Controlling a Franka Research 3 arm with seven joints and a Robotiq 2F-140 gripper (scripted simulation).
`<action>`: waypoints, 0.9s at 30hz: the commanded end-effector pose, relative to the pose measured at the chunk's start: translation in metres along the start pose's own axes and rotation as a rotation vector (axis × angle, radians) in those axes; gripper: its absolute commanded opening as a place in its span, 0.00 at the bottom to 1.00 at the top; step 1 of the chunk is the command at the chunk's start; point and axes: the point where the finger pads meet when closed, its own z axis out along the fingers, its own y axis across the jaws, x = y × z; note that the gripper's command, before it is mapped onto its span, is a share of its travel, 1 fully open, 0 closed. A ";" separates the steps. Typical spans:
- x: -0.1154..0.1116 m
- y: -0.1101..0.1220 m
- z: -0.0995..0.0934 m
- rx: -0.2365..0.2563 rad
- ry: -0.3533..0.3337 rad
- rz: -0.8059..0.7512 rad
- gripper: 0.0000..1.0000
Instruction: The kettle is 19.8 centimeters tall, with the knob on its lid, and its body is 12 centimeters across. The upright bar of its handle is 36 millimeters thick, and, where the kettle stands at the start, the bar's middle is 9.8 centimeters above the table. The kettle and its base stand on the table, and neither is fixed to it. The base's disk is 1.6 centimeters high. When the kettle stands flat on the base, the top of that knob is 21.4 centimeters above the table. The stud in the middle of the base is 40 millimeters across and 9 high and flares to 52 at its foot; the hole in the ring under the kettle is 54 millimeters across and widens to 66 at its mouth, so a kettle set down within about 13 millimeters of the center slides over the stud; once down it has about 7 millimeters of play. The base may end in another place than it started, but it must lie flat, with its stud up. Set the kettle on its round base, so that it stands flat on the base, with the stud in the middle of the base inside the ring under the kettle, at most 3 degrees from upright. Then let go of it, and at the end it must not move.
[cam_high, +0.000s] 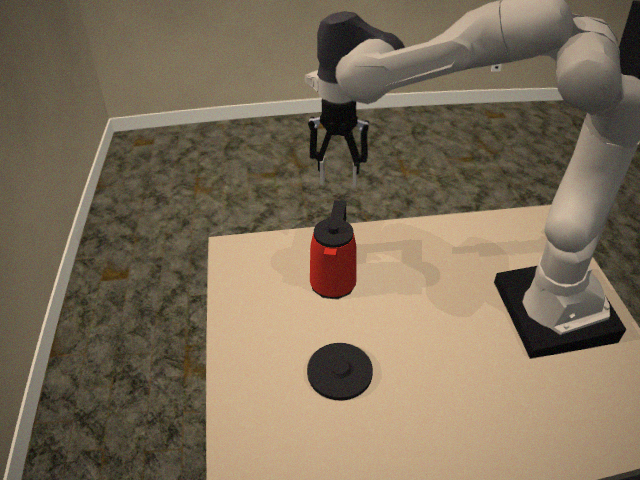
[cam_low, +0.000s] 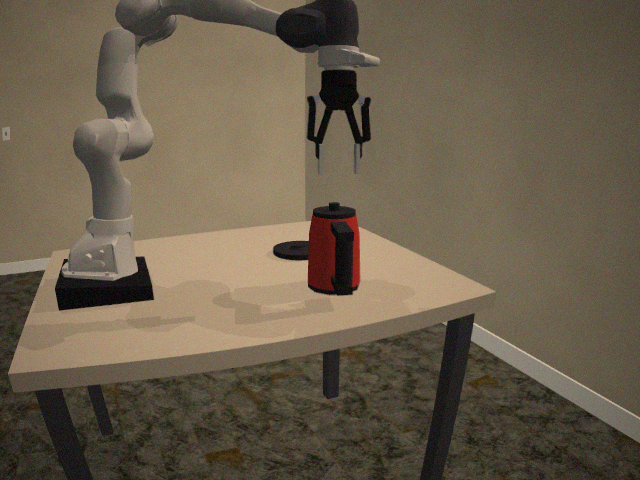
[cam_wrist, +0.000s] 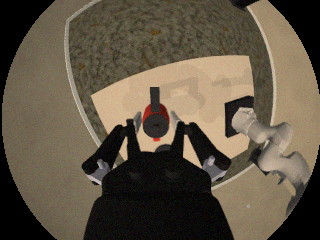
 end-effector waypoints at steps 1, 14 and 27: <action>0.000 -0.002 0.011 0.006 -0.003 -0.008 0.47; -0.001 -0.003 0.063 0.006 -0.003 -0.008 0.47; -0.001 -0.003 0.100 0.006 -0.003 -0.008 0.47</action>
